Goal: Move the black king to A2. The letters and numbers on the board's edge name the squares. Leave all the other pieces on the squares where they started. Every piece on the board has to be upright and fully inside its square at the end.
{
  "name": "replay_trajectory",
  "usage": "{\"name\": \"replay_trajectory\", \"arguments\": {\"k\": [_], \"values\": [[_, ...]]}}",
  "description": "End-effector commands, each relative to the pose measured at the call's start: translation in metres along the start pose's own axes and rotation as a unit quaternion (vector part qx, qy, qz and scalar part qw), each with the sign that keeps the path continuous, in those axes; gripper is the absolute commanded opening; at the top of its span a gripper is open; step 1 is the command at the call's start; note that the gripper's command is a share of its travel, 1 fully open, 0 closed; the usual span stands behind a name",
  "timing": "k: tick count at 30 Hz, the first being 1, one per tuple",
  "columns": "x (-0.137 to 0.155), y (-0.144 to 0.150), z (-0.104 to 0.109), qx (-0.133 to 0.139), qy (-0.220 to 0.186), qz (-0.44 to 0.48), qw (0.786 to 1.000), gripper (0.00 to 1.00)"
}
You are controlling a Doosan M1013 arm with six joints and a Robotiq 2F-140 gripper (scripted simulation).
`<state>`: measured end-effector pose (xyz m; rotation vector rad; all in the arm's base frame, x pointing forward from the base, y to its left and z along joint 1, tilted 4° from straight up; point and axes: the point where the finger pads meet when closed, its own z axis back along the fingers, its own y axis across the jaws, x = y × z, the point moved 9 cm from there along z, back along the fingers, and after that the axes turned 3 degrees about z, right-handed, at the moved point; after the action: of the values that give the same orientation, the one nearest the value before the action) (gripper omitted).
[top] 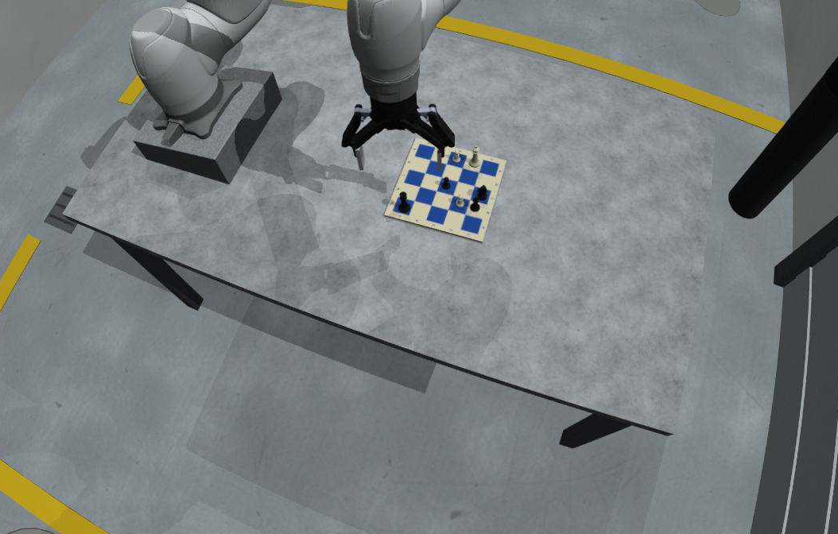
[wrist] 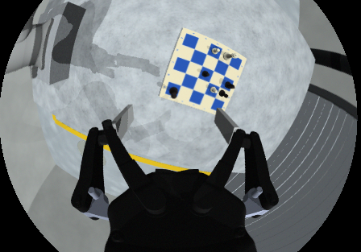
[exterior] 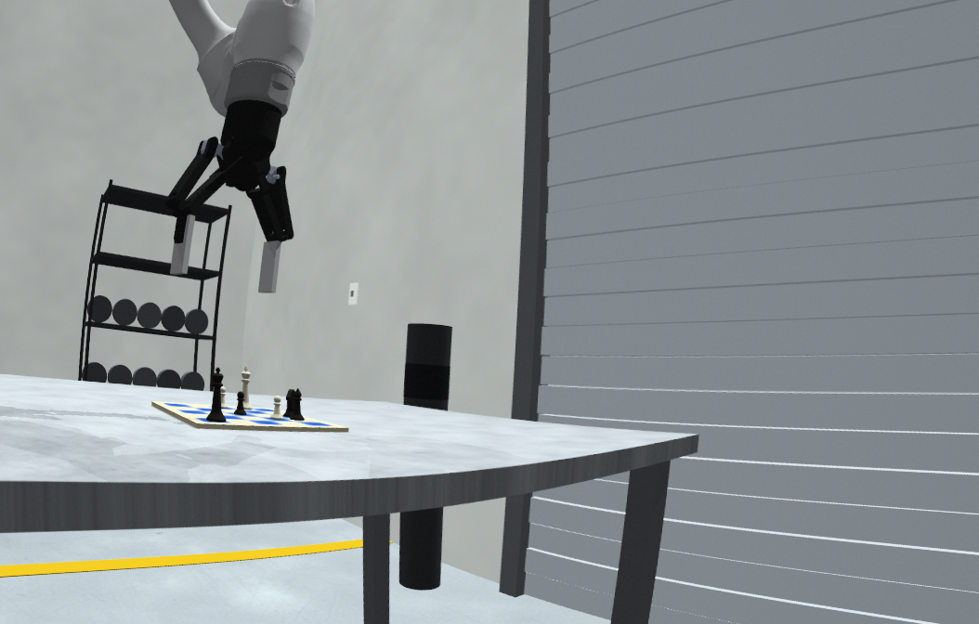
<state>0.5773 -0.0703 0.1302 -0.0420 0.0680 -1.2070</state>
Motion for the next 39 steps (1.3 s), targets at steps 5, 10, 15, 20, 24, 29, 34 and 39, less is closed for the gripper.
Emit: {"name": "replay_trajectory", "arguments": {"k": [5,10,15,20,24,29,34,39], "values": [[0.0,0.0,0.0,0.0,0.0,0.0,1.0,1.0],[0.0,0.0,-0.006,-0.001,0.0,0.0,1.0,1.0],[0.0,-0.001,-0.016,-0.002,-0.001,-0.001,1.0,1.0],[0.0,-0.001,-0.016,-0.002,-0.001,-0.001,1.0,0.25],[0.0,-0.001,-0.016,-0.002,-0.001,-0.001,1.0,0.25],[0.0,-0.001,-0.016,-0.002,-0.001,-0.001,1.0,0.25],[0.0,-0.001,-0.016,-0.002,-0.001,-0.001,1.0,0.25],[0.0,-0.001,-0.016,-0.002,-0.001,-0.001,1.0,0.25]]}}
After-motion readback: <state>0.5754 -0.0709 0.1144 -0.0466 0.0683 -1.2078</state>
